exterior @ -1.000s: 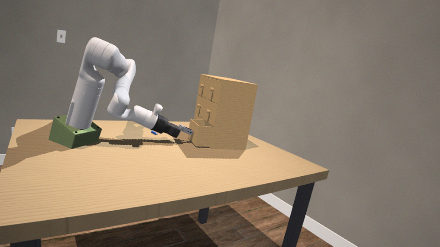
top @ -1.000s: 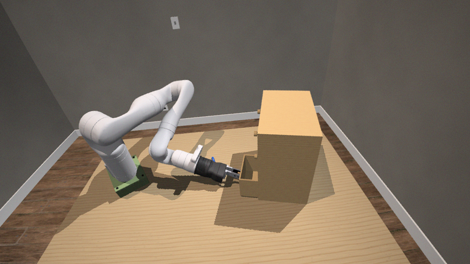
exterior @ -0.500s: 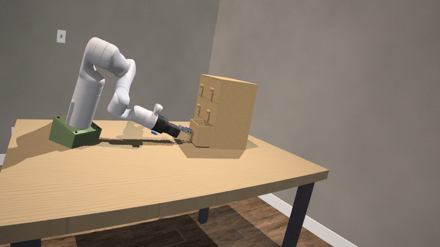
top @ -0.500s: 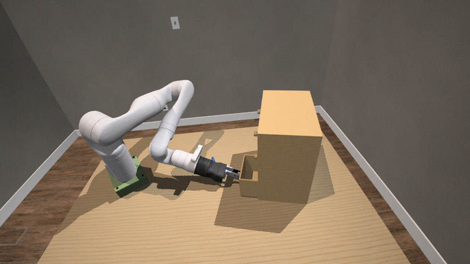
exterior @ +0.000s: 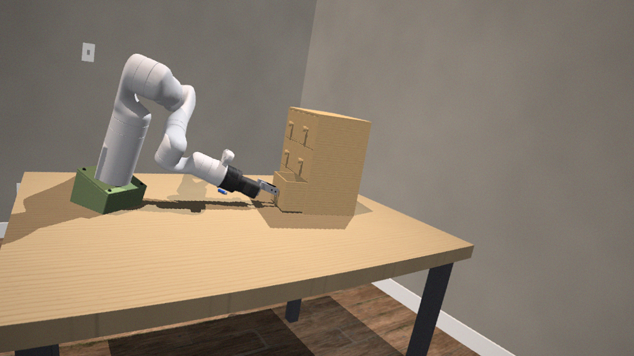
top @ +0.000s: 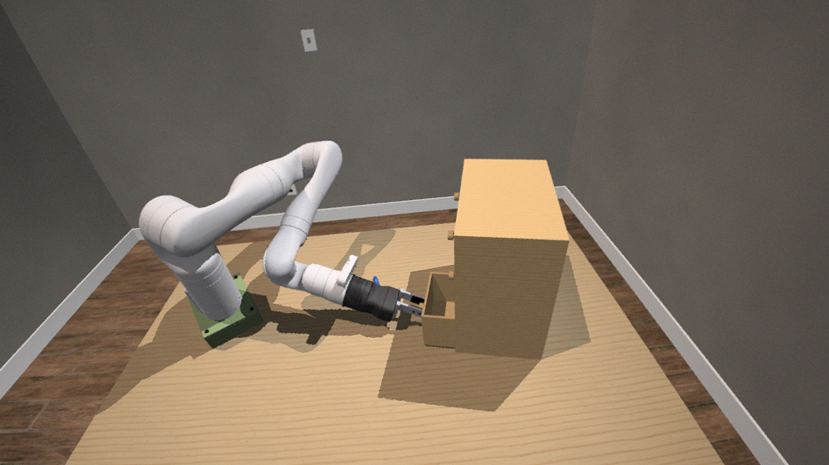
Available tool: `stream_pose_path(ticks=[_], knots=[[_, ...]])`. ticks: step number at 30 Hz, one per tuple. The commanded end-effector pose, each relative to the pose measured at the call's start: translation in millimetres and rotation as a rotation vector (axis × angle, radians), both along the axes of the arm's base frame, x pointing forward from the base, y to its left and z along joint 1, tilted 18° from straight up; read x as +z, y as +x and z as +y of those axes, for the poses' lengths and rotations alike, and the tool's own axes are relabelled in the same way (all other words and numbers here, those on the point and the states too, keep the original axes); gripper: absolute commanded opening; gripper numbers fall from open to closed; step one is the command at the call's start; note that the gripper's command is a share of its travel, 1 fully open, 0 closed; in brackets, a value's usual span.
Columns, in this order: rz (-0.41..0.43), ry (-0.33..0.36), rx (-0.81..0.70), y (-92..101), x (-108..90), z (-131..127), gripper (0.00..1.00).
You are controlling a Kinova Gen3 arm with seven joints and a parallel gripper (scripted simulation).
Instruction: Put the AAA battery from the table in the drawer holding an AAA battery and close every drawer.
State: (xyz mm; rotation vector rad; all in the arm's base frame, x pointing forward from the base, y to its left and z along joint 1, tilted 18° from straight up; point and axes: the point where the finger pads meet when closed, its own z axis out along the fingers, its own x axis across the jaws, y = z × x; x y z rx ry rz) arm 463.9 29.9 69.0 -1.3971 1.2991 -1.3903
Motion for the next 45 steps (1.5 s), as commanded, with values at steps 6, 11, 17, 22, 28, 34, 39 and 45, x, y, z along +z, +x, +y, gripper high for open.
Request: stream_pose_path(ticks=[6,11,17,22,28,34,39,45], knots=[[-0.001,0.000,0.000,0.1,0.7,0.3,0.67],[-0.001,0.000,0.000,-0.1,0.7,0.3,0.67],[-0.001,0.000,0.000,-2.9,0.0,0.5,0.67],[-0.001,0.000,0.000,-13.1,-2.3,1.1,0.67],[-0.001,0.000,0.000,-30.8,-6.4,2.3,0.67],[-0.001,0.000,0.000,-40.9,-8.7,3.0,0.67],[-0.001,0.000,0.000,-47.7,-10.3,3.4,0.67],[-0.001,0.000,0.000,-48.6,-10.5,3.5,0.67]])
